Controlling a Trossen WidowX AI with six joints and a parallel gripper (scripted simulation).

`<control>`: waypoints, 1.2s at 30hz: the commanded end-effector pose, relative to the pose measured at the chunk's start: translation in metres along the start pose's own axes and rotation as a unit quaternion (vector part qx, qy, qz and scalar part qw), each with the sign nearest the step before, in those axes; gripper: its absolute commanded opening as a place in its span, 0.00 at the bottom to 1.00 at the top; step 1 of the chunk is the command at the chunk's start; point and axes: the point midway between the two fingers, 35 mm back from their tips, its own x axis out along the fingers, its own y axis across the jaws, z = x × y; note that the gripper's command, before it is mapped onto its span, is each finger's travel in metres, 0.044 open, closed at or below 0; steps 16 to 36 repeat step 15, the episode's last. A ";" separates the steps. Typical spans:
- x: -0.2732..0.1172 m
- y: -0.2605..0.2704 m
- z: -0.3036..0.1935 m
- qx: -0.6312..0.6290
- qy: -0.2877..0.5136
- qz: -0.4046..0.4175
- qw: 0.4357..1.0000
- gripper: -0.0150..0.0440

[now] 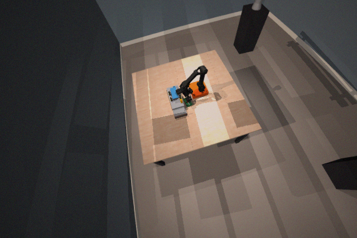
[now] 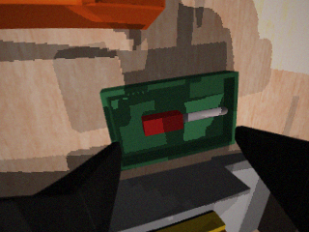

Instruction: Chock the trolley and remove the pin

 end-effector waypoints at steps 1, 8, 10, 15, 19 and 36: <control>-0.016 -0.003 0.000 -0.002 0.004 -0.003 1.000 1.00; -0.035 -0.006 0.000 -0.002 0.004 -0.003 1.000 1.00; -0.041 -0.007 0.000 -0.002 0.004 -0.003 1.000 1.00; -0.056 -0.010 -0.001 -0.002 0.004 -0.003 1.000 1.00; -0.056 -0.010 -0.001 -0.002 0.004 -0.003 1.000 1.00; -0.056 -0.010 -0.001 -0.002 0.004 -0.003 1.000 1.00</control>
